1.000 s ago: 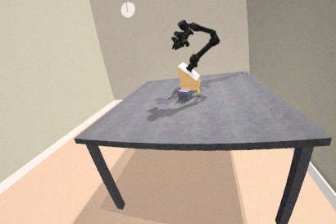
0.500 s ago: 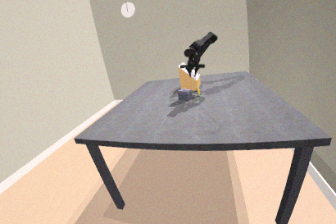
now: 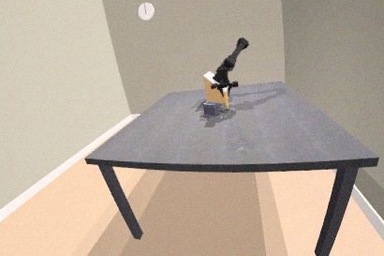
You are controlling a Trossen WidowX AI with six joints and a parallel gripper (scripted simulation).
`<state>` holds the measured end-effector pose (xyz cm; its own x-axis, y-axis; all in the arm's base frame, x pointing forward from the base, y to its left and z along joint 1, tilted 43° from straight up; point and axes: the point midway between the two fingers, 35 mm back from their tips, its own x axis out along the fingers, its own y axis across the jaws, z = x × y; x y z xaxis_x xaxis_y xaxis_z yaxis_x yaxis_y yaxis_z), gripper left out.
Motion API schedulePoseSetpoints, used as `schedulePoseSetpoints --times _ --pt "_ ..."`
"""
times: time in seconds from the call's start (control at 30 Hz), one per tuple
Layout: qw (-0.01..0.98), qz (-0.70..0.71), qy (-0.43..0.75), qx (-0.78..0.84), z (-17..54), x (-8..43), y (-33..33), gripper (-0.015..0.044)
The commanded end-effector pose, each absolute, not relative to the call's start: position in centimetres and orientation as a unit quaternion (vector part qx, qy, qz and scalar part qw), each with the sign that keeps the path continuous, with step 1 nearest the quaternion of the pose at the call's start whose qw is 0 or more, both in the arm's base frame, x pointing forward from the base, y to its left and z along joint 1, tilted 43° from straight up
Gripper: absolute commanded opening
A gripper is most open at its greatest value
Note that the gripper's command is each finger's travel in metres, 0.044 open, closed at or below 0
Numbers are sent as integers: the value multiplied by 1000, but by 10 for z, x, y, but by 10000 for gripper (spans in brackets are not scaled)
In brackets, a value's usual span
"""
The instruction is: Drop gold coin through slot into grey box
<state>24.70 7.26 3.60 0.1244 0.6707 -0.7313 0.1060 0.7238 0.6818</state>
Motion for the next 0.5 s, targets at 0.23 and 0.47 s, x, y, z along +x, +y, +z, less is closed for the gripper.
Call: schedulePoseSetpoints --times 0.23,0.47 --pt "682 207 627 313 24 250 90 161" --pt "682 207 628 312 15 253 97 161"
